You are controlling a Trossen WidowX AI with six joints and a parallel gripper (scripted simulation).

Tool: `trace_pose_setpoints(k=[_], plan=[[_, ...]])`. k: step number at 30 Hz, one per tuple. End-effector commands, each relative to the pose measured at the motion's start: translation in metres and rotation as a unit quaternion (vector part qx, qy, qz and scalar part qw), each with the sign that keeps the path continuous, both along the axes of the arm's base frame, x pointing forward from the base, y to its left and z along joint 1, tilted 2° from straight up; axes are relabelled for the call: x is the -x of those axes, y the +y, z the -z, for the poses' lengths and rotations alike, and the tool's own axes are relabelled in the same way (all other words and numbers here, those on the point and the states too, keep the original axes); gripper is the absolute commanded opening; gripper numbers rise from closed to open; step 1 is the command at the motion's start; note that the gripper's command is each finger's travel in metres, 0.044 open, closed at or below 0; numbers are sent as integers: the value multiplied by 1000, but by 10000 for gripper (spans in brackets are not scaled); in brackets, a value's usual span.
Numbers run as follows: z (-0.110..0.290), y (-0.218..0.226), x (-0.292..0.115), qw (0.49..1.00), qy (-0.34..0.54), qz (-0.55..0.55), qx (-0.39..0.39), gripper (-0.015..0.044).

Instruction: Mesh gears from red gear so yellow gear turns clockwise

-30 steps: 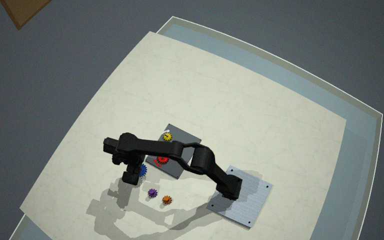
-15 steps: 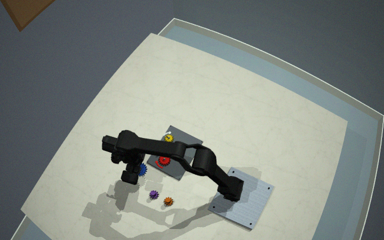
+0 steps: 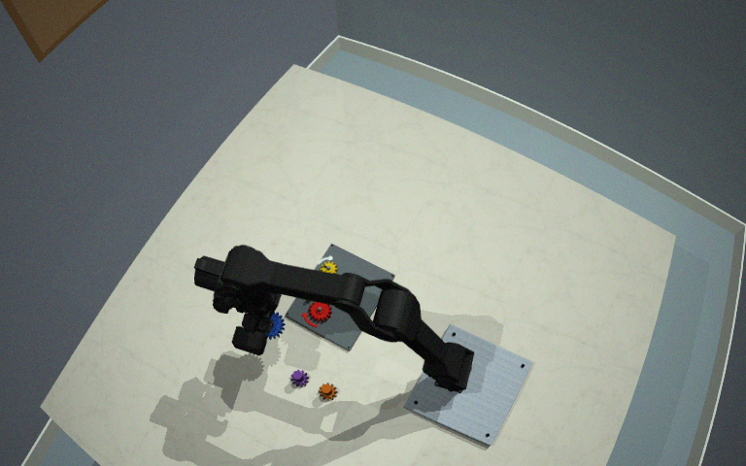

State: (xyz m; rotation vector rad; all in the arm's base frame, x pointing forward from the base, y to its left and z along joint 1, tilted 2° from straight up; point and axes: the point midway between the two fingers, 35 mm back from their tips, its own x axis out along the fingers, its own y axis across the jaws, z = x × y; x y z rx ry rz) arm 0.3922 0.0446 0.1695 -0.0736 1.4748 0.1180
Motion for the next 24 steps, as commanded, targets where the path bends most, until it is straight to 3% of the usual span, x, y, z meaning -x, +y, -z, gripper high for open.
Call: trace_pose_setpoints(k=[1, 24], plan=[[-9, -1, -1, 1000, -5, 4, 1, 0], [-42, -5, 8, 1000, -3, 10, 3, 0]])
